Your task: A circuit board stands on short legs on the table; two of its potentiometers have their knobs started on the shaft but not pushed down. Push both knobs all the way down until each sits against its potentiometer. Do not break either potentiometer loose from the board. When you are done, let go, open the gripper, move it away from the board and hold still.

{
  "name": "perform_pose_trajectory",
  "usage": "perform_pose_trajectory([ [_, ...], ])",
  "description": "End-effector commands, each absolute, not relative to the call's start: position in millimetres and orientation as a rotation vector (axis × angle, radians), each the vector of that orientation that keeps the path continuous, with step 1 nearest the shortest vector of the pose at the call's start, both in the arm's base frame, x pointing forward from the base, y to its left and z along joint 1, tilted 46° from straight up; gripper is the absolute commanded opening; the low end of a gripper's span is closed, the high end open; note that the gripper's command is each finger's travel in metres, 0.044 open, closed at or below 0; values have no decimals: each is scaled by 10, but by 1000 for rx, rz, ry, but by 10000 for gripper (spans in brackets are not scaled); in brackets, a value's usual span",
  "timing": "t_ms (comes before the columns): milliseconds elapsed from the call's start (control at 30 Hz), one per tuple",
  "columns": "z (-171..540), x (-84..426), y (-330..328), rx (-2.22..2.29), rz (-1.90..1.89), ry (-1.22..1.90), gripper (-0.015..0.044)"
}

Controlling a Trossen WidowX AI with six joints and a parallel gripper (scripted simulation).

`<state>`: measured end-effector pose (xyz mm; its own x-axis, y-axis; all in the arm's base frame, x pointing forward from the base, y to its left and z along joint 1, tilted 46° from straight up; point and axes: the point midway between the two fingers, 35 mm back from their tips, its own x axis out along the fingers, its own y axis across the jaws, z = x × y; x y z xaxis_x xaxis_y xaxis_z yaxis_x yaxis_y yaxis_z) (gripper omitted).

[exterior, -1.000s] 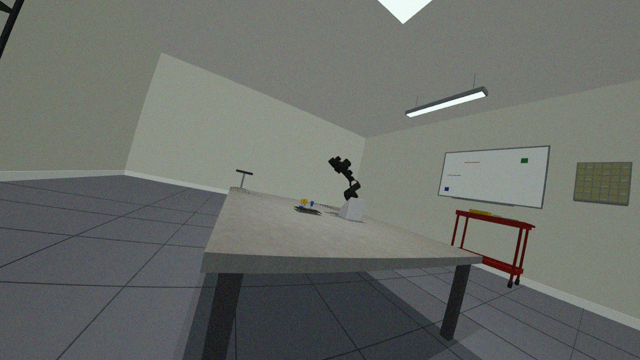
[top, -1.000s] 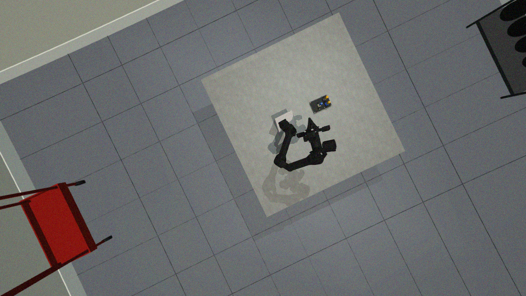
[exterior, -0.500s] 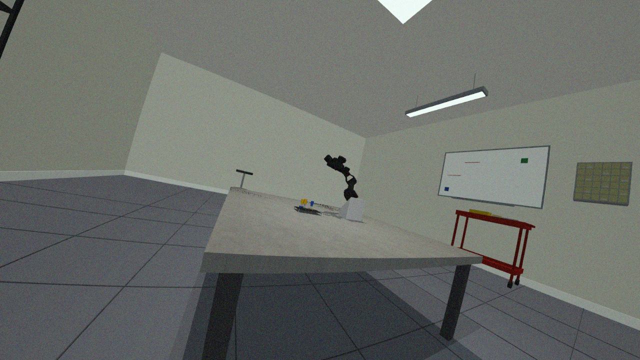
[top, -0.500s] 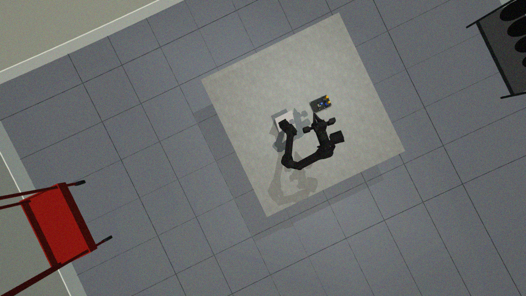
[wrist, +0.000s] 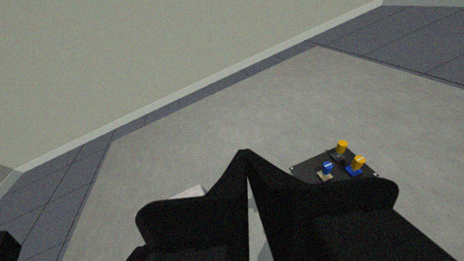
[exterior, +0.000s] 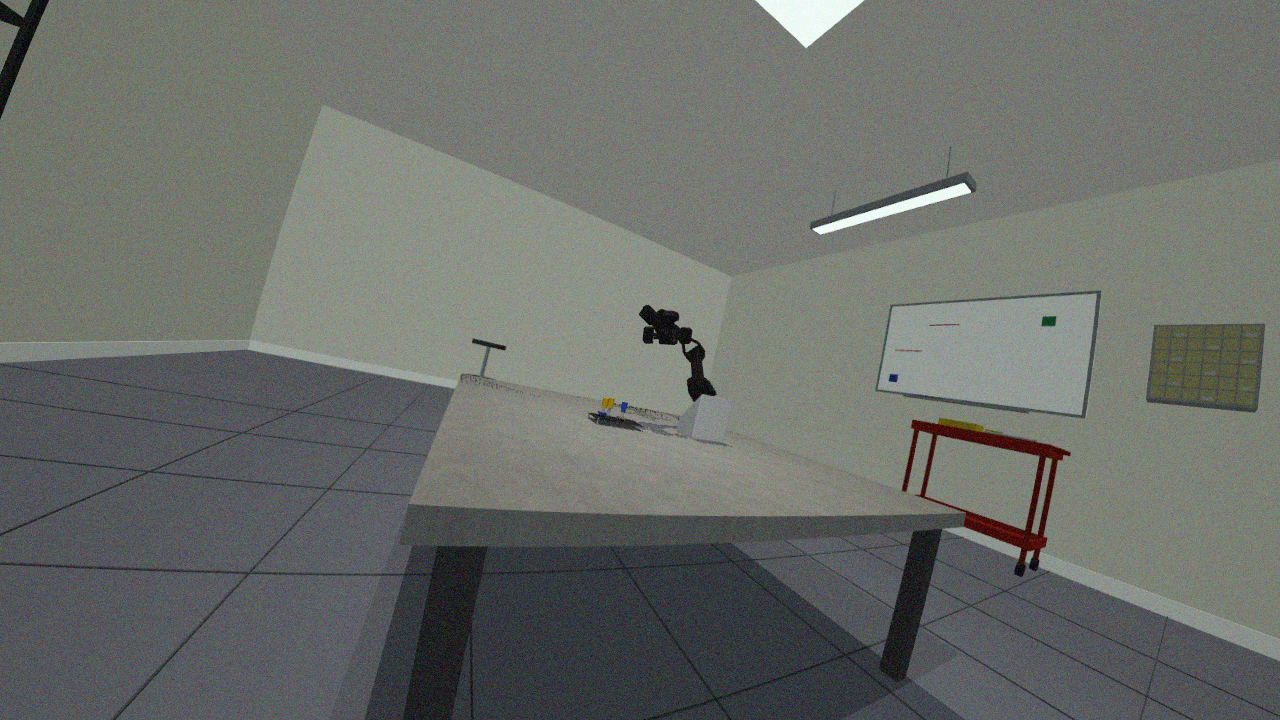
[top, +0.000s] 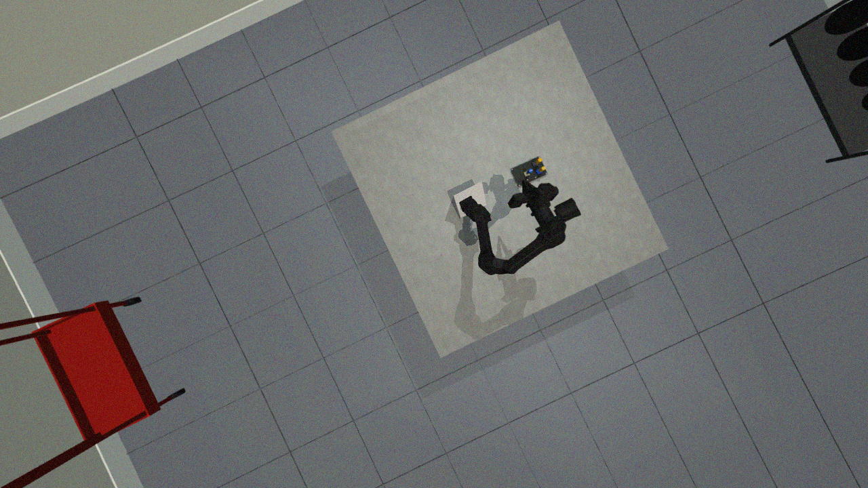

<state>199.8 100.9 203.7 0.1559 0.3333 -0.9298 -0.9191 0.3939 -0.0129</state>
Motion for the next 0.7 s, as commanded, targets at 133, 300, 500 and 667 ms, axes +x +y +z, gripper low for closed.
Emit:
perform_pose_trajectory([
  [133,1825,2285,890,-634,813,1232,0],
  [300,1675,2453,805,-601,678,1337,0],
  [500,1515,2628,716,-552,497,1443,0],
  [667,1387,2765,647,-508,328,1514,0],
])
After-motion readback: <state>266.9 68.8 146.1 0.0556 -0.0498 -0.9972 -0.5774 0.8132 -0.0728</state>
